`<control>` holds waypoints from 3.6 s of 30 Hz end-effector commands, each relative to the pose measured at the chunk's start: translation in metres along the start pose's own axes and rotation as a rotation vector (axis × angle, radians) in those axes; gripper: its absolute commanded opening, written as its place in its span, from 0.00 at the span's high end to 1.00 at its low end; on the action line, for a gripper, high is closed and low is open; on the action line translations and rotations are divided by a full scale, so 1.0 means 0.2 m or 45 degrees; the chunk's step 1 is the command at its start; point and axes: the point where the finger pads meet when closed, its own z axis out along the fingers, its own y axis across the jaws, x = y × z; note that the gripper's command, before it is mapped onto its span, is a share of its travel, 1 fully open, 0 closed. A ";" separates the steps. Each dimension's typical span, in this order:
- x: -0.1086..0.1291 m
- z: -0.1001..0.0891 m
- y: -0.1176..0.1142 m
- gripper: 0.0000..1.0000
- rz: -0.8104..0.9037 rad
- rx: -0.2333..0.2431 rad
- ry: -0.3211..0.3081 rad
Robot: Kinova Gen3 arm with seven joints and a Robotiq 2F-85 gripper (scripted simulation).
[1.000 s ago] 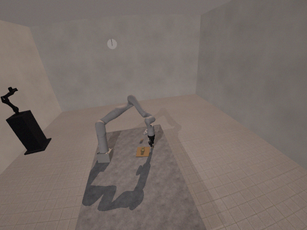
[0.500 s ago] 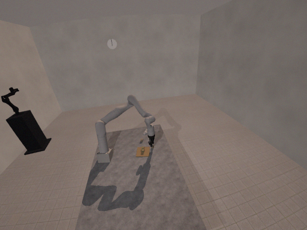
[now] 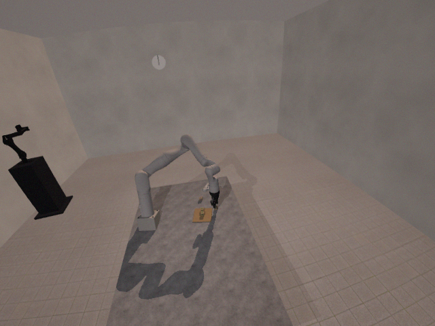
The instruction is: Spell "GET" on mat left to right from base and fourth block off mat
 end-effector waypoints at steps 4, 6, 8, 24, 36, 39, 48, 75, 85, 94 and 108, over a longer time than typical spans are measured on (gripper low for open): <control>0.00 0.01 0.00 0.50 0.000 -0.001 -0.002; 0.00 0.03 0.00 0.50 0.000 -0.001 -0.002; 0.00 0.04 0.00 0.50 0.000 -0.001 -0.002; 0.00 0.15 0.00 0.50 0.000 -0.001 -0.002; 0.00 0.16 0.00 0.50 0.000 -0.001 -0.002; 0.00 0.16 0.00 0.50 0.000 -0.001 -0.002; 0.00 0.16 0.00 0.59 0.000 -0.001 -0.002; 0.00 0.16 0.00 0.79 0.000 -0.001 -0.002; 0.00 0.16 0.00 0.79 0.000 -0.001 -0.002; 0.00 0.15 0.00 0.79 0.000 -0.001 -0.002; 0.00 -0.20 0.00 0.79 0.000 -0.001 -0.002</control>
